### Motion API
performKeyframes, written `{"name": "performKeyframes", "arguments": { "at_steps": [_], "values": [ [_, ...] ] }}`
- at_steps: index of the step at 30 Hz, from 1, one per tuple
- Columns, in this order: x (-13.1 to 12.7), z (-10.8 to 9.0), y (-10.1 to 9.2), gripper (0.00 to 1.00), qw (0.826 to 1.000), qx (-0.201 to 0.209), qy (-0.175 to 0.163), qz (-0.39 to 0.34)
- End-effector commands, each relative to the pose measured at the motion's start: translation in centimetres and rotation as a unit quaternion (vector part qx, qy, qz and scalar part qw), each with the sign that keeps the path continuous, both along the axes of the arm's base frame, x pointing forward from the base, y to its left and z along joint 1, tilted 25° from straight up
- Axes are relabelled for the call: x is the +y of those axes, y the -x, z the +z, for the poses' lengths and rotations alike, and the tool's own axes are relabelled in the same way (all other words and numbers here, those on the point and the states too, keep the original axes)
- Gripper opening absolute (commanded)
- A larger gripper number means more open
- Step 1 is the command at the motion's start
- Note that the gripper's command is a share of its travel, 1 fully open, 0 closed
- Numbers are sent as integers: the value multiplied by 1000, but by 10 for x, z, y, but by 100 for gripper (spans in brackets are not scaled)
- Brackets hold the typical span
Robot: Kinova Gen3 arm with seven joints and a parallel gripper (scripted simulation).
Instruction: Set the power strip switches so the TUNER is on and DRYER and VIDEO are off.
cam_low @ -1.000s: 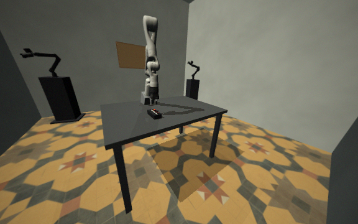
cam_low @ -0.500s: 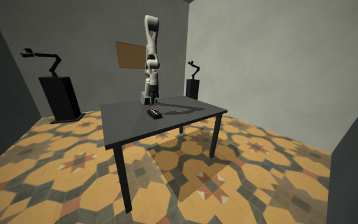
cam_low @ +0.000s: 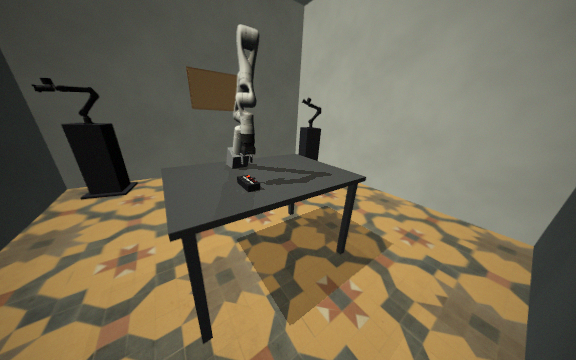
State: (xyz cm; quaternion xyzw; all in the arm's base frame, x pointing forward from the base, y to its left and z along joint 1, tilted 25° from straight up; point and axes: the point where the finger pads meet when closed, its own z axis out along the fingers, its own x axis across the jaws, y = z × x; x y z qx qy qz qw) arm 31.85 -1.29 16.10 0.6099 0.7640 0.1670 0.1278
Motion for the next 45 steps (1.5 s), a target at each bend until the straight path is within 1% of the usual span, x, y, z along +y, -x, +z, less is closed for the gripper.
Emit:
{"name": "performKeyframes", "arguments": {
  "at_steps": [1, 35, 45],
  "values": [
    [-3, 3, -1, 100, 1000, -4, 4, -3],
    [-6, 27, 10, 100, 1000, -4, 4, -3],
    [-7, 37, 15, 100, 1000, -4, 4, -3]
  ]
}}
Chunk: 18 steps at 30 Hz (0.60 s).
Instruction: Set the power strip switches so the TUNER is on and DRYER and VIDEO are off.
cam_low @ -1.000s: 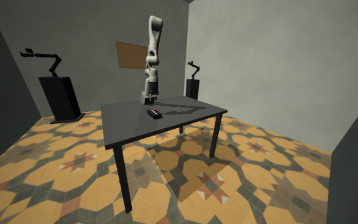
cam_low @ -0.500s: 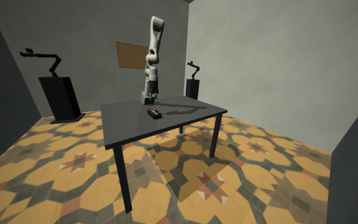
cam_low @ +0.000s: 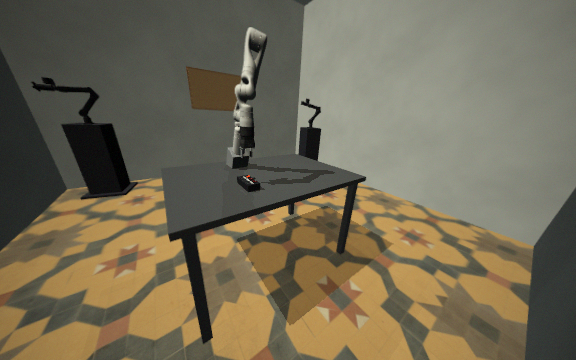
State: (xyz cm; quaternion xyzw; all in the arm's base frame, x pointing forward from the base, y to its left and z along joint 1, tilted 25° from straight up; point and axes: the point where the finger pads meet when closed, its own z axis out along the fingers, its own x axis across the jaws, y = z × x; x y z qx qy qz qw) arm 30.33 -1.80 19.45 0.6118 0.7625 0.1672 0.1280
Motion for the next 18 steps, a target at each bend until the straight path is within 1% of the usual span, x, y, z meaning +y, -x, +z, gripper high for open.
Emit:
{"name": "performKeyframes", "arguments": {
  "at_steps": [1, 18],
  "values": [
    [-2, 5, 0, 100, 1000, -4, 4, -1],
    [-3, 14, 4, 100, 1000, -4, 4, -1]
  ]
}}
